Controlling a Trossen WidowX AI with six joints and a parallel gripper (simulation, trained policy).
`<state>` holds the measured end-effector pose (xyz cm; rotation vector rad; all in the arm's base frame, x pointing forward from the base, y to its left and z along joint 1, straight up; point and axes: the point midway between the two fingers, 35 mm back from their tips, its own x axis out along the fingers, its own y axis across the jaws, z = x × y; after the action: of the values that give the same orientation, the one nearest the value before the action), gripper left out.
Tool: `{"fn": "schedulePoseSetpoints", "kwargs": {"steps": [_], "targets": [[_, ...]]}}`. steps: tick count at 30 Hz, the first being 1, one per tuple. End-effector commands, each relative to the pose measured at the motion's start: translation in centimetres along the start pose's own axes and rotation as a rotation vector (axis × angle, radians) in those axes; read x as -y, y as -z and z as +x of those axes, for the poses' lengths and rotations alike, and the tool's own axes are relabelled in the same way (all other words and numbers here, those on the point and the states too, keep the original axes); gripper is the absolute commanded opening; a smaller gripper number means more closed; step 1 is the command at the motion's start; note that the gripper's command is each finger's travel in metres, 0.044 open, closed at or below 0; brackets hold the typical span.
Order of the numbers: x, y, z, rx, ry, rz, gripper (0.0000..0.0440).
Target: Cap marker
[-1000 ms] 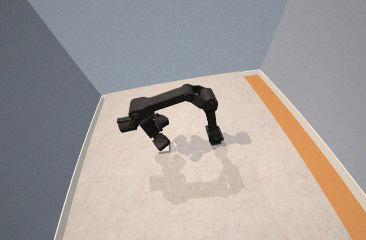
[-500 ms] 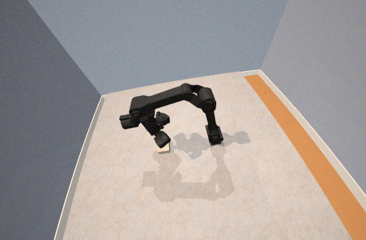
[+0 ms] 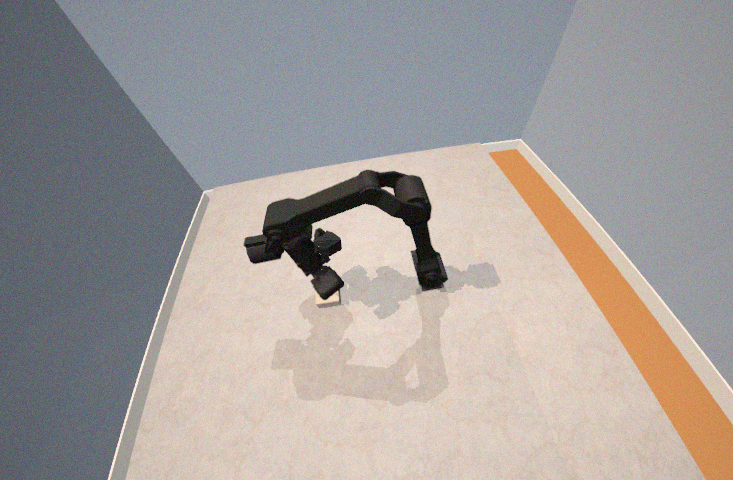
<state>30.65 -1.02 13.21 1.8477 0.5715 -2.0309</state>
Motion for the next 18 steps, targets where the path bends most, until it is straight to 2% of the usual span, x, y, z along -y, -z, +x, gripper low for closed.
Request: {"fn": "schedulePoseSetpoints", "kwargs": {"steps": [1, 9, 15, 18], "targets": [[0.1, 0.1, 2.0, 0.021, 0.028, -0.017, 0.0], [0.1, 0.1, 3.9, 0.031, 0.041, -0.045, 0.0002], [0.1, -0.1, 4.7, 0.05, 0.041, -0.055, 0.016], [0.2, -0.3, 5.0, 0.059, 0.048, -0.058, 0.0172]]}}
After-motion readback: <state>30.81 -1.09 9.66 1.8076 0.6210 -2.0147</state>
